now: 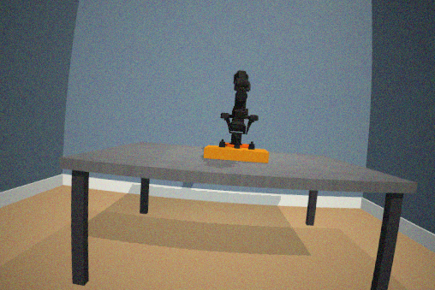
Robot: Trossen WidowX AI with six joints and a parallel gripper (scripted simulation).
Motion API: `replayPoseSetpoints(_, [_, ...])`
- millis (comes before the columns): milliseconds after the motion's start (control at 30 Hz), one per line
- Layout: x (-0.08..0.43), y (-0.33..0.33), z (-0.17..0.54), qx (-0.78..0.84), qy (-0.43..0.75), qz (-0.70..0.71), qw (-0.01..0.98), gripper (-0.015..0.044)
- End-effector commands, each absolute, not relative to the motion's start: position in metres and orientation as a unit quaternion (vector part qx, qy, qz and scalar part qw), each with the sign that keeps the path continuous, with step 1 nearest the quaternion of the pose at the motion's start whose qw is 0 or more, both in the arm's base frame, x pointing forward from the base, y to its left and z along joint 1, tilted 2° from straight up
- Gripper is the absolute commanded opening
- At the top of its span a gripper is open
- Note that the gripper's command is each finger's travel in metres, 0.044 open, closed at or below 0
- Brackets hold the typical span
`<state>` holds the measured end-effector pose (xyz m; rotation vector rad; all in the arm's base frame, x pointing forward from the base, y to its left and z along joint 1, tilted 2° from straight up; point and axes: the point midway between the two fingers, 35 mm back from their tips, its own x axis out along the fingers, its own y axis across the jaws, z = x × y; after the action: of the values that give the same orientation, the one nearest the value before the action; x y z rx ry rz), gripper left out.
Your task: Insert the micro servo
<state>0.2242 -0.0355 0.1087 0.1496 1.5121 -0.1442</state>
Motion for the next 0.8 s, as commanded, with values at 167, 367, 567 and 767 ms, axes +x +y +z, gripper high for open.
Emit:
replayPoseSetpoints(167, [0.284,-0.048,0.147,0.067,0.683,-0.066,0.724,0.044])
replayPoseSetpoints(367, [0.278,-0.047,0.17,0.067,0.682,-0.066,0.725,0.044])
replayPoseSetpoints(567, [0.271,-0.046,0.193,0.068,0.68,-0.066,0.727,0.044])
replayPoseSetpoints(767, [0.271,-0.046,0.193,0.068,0.68,-0.066,0.727,0.044])
